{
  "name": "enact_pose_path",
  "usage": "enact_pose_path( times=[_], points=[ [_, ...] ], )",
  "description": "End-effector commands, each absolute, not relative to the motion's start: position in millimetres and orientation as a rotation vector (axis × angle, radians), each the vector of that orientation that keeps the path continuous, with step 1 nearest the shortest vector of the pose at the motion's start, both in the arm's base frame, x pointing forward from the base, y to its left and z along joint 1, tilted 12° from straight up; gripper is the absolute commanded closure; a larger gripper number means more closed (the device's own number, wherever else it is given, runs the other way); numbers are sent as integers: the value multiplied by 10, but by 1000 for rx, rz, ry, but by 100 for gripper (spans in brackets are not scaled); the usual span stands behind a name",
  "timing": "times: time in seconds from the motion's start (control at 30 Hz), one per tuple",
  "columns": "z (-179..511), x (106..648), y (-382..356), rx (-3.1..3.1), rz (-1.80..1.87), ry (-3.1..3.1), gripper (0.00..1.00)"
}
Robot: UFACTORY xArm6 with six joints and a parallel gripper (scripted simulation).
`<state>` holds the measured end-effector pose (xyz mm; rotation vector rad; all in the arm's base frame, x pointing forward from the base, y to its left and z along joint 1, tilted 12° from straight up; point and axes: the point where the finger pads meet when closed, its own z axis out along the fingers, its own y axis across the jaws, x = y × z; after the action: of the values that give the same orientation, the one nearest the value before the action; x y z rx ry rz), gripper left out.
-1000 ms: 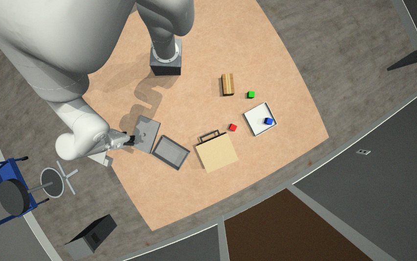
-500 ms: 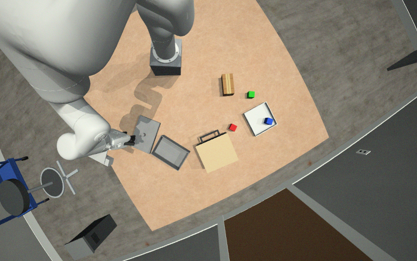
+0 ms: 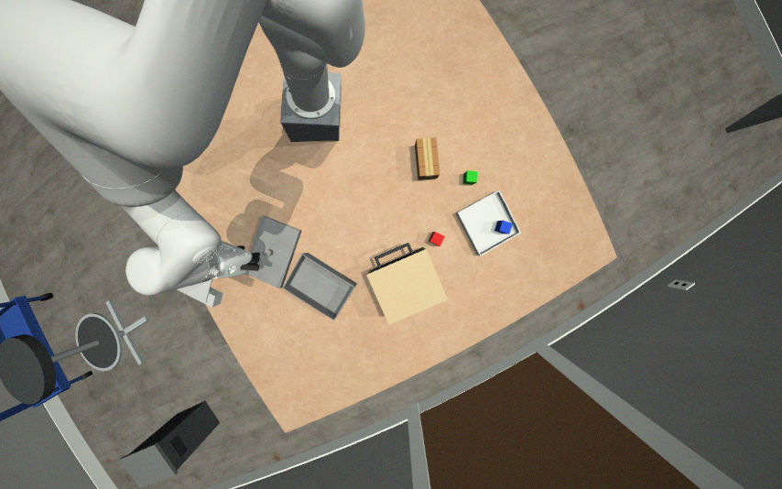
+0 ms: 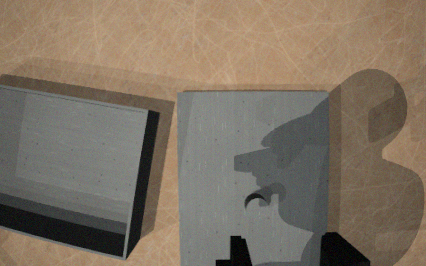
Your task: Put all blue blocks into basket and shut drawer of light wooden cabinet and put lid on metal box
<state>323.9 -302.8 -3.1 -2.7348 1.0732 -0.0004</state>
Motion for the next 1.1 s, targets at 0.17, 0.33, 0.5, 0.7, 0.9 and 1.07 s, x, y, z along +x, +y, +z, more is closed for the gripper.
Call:
enact_pose_path(
  times=[0.17, 0.33, 0.5, 0.7, 0.9, 1.07],
  points=[
    [-397, 3283, -2973, -2736, -7, 1074, 56],
    [-504, 3292, -2953, -2736, -7, 1074, 56],
    [-660, 3305, -2924, -2736, -7, 1074, 56],
    [-797, 3316, -2898, -2736, -7, 1074, 56],
    [-853, 3320, -2888, -2736, -7, 1074, 56],
    [-887, 3323, -2881, -2736, -7, 1074, 56]
  ],
)
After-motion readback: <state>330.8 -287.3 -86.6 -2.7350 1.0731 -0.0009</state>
